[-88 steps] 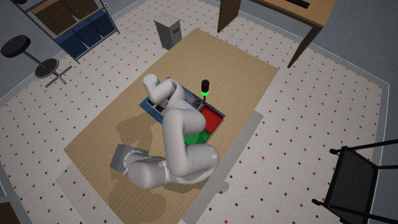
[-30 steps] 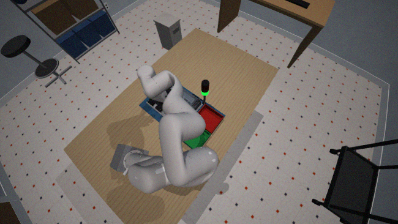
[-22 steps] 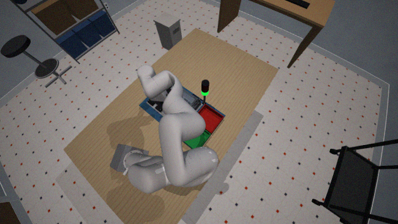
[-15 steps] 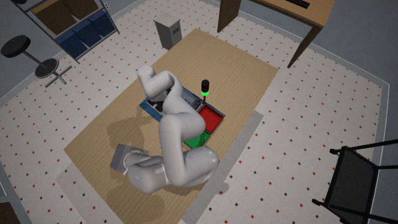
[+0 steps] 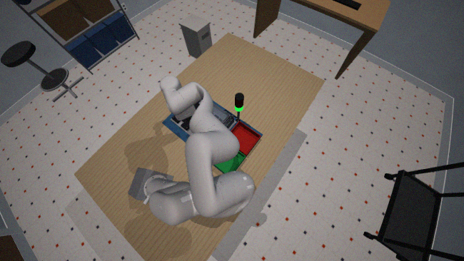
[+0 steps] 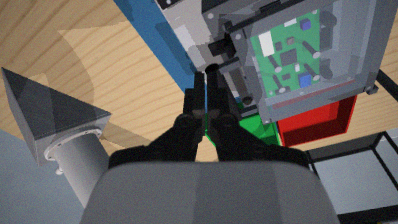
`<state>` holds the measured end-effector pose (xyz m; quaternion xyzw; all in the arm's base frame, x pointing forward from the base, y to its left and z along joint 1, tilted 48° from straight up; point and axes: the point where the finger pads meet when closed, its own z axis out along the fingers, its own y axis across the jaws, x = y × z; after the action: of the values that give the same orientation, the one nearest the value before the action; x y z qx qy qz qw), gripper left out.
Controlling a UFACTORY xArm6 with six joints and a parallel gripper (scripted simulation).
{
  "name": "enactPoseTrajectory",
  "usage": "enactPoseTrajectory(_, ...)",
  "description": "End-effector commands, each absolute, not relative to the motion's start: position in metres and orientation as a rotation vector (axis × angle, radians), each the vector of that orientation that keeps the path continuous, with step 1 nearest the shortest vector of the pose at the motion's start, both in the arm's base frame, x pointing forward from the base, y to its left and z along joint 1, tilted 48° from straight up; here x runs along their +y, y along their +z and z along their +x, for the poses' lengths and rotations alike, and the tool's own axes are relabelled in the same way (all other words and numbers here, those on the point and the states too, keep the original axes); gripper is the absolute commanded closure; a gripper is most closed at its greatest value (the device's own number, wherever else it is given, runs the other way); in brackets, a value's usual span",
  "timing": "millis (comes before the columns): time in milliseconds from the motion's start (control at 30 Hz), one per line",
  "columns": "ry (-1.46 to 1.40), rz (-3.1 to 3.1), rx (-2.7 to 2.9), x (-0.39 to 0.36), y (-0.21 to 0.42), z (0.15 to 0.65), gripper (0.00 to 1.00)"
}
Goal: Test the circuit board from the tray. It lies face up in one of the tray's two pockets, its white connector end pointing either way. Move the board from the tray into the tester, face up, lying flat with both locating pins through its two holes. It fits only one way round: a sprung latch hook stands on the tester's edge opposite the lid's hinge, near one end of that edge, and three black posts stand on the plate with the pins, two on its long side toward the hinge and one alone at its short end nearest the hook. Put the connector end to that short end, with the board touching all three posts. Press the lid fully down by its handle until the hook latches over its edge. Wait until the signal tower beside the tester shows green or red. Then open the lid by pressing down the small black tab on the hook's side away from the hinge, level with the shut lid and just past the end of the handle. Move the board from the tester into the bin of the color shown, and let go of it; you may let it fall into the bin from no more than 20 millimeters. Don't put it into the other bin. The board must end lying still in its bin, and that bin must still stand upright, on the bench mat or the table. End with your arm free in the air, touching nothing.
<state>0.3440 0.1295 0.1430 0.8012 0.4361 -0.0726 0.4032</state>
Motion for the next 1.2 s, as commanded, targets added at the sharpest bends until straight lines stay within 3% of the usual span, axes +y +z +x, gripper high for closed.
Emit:
enactPoseTrajectory(0,-0.255,1.954,1.246,0.1306,0.1438,0.3445,1.00)
enactPoseTrajectory(967,-0.397,1.773,1.524,0.1306,0.1438,0.3445,1.00)
enactPoseTrajectory(1000,-0.397,1.773,1.524,0.1306,0.1438,0.3445,0.73)
enactPoseTrajectory(1167,-0.397,1.773,1.524,0.1306,0.1438,0.3445,0.73)
